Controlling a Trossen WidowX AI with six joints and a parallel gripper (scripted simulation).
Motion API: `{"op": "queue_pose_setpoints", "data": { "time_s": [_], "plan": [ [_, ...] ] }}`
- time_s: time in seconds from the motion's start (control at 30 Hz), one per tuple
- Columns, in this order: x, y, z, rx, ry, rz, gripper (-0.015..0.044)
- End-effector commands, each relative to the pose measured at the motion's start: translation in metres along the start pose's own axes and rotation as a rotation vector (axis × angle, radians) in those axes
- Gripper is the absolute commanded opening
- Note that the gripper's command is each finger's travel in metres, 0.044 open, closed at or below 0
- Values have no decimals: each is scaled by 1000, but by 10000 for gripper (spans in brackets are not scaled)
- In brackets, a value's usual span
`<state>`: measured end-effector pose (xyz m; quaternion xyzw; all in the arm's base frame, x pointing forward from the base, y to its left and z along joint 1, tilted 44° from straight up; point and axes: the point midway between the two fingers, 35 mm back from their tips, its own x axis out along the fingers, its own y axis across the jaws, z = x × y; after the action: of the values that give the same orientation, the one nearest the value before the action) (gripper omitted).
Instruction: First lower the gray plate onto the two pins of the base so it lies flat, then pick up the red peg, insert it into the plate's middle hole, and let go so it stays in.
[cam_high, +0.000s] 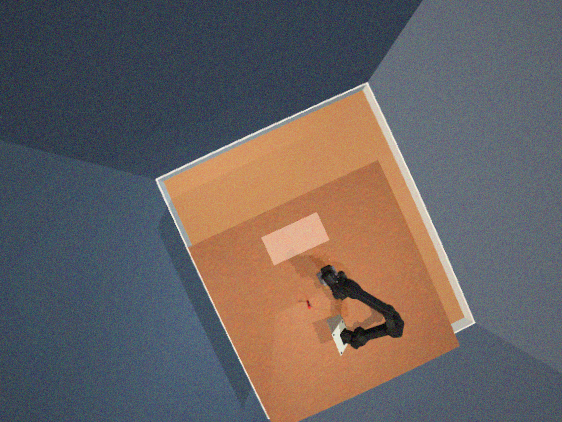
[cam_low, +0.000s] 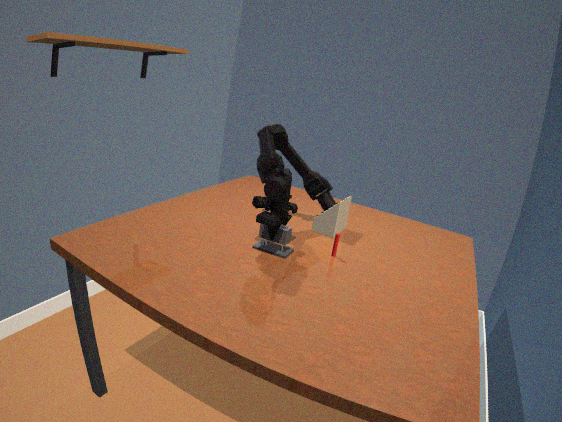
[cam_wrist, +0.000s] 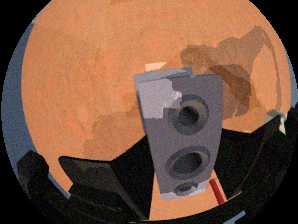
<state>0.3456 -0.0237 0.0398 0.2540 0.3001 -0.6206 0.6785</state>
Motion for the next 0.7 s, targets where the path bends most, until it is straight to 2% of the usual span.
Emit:
{"op": "queue_pose_setpoints", "data": {
  "time_s": [0.0,0.43,0.67],
  "plan": [
    [4,0,0,-5,-6,2,0],
    [24,0,1,-5,-7,2,0],
    [20,0,0,-1,-1,2,0]
  ]
}}
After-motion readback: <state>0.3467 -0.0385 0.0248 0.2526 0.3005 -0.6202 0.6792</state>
